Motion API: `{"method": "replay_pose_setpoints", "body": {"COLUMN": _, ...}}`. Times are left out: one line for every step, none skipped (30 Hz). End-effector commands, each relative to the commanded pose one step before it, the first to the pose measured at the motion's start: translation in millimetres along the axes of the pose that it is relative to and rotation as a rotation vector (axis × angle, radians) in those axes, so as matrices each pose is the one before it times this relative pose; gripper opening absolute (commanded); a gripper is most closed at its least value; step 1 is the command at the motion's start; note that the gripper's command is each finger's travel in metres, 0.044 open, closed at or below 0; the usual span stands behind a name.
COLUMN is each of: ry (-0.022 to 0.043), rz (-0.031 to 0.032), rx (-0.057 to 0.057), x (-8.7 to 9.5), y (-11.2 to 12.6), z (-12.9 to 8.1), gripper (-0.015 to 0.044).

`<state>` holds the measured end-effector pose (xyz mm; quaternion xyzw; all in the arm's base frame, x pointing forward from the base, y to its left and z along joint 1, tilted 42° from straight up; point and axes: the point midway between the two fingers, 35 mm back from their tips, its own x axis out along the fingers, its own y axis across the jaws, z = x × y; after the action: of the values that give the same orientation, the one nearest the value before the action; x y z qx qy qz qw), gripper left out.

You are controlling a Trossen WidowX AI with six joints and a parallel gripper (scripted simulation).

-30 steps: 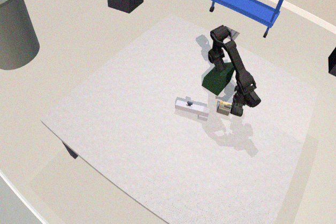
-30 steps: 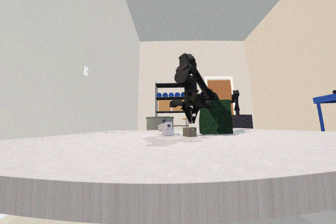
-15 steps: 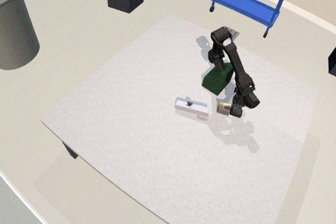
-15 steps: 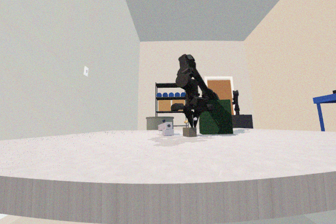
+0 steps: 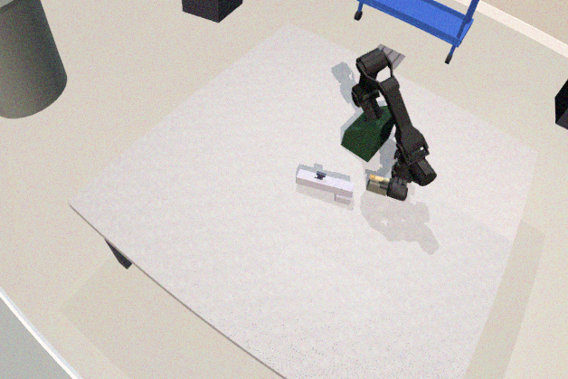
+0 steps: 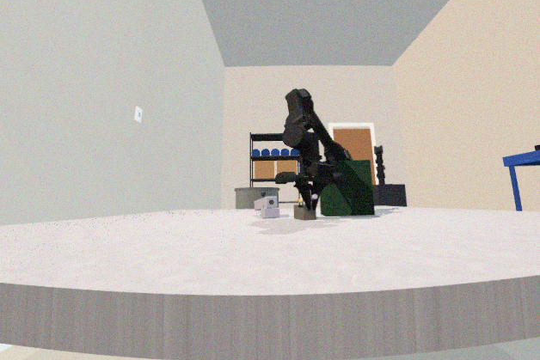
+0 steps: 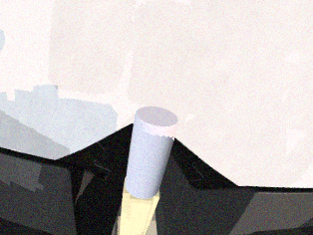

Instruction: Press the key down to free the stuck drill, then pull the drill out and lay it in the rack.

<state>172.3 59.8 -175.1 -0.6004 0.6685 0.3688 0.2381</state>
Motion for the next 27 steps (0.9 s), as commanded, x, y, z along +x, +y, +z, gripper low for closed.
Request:
{"method": "replay_pose_setpoints", "body": {"ry": 0.00800, "rz": 0.00184, "rx": -0.0068, "x": 6.22, "y": 0.68, "z": -0.78, "gripper": 0.0000}}
{"method": "replay_pose_setpoints", "body": {"ry": 0.00005, "rz": -0.00001, "rx": 0.0000, "x": 1.16, "y": -0.13, "z": 0.09, "gripper": 0.0000}}
{"method": "replay_pose_setpoints", "body": {"ry": 0.00005, "rz": -0.00001, "rx": 0.0000, "x": 1.17, "y": -0.10, "z": 0.07, "gripper": 0.0000}}
{"method": "replay_pose_setpoints", "body": {"ry": 0.00006, "rz": -0.00001, "rx": 0.0000, "x": 1.21, "y": -0.07, "z": 0.05, "gripper": 0.0000}}
{"method": "replay_pose_setpoints", "body": {"ry": 0.00006, "rz": 0.00000, "rx": 0.0000, "x": 1.24, "y": -0.04, "z": 0.03, "gripper": 0.0000}}
{"method": "replay_pose_setpoints", "body": {"ry": 0.00006, "rz": 0.00000, "rx": 0.0000, "x": 1.24, "y": -0.03, "z": 0.02, "gripper": 0.0000}}
{"method": "replay_pose_setpoints", "body": {"ry": 0.00006, "rz": 0.00000, "rx": 0.0000, "x": 1.23, "y": -0.03, "z": 0.01, "gripper": 0.0000}}
{"method": "replay_pose_setpoints", "body": {"ry": 0.00006, "rz": 0.00000, "rx": 0.0000, "x": 1.21, "y": -0.03, "z": 0.01, "gripper": 0.0000}}
{"method": "replay_pose_setpoints", "body": {"ry": 0.00006, "rz": 0.00000, "rx": 0.0000, "x": 1.15, "y": 0.03, "z": -0.05, "gripper": 0.0000}}
{"method": "replay_pose_setpoints", "body": {"ry": 0.00006, "rz": 0.00000, "rx": 0.0000, "x": 1.07, "y": 0.05, "z": -0.05, "gripper": 0.0000}}
{"method": "replay_pose_setpoints", "body": {"ry": 0.00006, "rz": 0.00000, "rx": 0.0000, "x": 0.99, "y": 0.02, "z": -0.05, "gripper": 0.0000}}
{"method": "replay_pose_setpoints", "body": {"ry": 0.00005, "rz": 0.00000, "rx": 0.0000, "x": 0.93, "y": 0.01, "z": -0.06, "gripper": 0.0000}}
{"method": "replay_pose_setpoints", "body": {"ry": 0.00005, "rz": 0.00000, "rx": 0.0000, "x": 0.91, "y": 0.01, "z": -0.07, "gripper": 0.0000}}
{"method": "replay_pose_setpoints", "body": {"ry": 0.00006, "rz": 0.00001, "rx": 0.0000, "x": 0.90, "y": 0.03, "z": -0.08, "gripper": 0.0000}}
{"method": "replay_pose_setpoints", "body": {"ry": 0.00007, "rz": 0.00001, "rx": 0.0000, "x": 1.10, "y": 0.11, "z": -0.09, "gripper": 0.0000}}
{"method": "replay_pose_setpoints", "body": {"ry": 0.00005, "rz": 0.00001, "rx": 0.0000, "x": 0.81, "y": 0.13, "z": -0.08, "gripper": 0.0000}}
{"method": "replay_pose_setpoints", "body": {"ry": 0.00004, "rz": 0.00000, "rx": 0.0000, "x": 0.61, "y": 0.04, "z": -0.04, "gripper": 0.0000}}
{"method": "replay_pose_setpoints", "body": {"ry": 0.00003, "rz": 0.00001, "rx": 0.0000, "x": 0.43, "y": 0.16, "z": -0.09, "gripper": 0.0000}}
{"method": "replay_pose_setpoints", "body": {"ry": 0.00004, "rz": 0.00002, "rx": 0.0000, "x": 0.51, "y": 0.29, "z": -0.15, "gripper": 0.0000}}
{"method": "replay_pose_setpoints", "body": {"ry": 0.00003, "rz": 0.00002, "rx": 0.0000, "x": 0.32, "y": 0.22, "z": -0.13, "gripper": 0.0000}}
{"method": "replay_pose_setpoints", "body": {"ry": 0.00002, "rz": 0.00001, "rx": 0.0000, "x": 0.21, "y": 0.16, "z": -0.11, "gripper": 0.0000}}
{"method": "replay_pose_setpoints", "body": {"ry": 0.00002, "rz": 0.00001, "rx": 0.0000, "x": 0.17, "y": 0.13, "z": -0.10, "gripper": 0.0000}}
{"method": "replay_pose_setpoints", "body": {"ry": 0.00002, "rz": 0.00001, "rx": 0.0000, "x": 0.15, "y": 0.12, "z": -0.11, "gripper": 0.0000}}
{"method": "replay_pose_setpoints", "body": {"ry": 0.00002, "rz": 0.00001, "rx": 0.0000, "x": 0.13, "y": 0.11, "z": -0.10, "gripper": 0.0000}}
{"method": "replay_pose_setpoints", "body": {"ry": 0.00002, "rz": 0.00001, "rx": 0.0000, "x": 0.12, "y": 0.09, "z": -0.10, "gripper": 0.0000}}
{"method": "replay_pose_setpoints", "body": {"ry": 0.00001, "rz": 0.00001, "rx": 0.0000, "x": 0.11, "y": 0.08, "z": -0.10, "gripper": 0.0000}}
{"method": "replay_pose_setpoints", "body": {"ry": 0.00001, "rz": 0.00001, "rx": 0.0000, "x": 0.10, "y": 0.07, "z": -0.09, "gripper": 0.0000}}
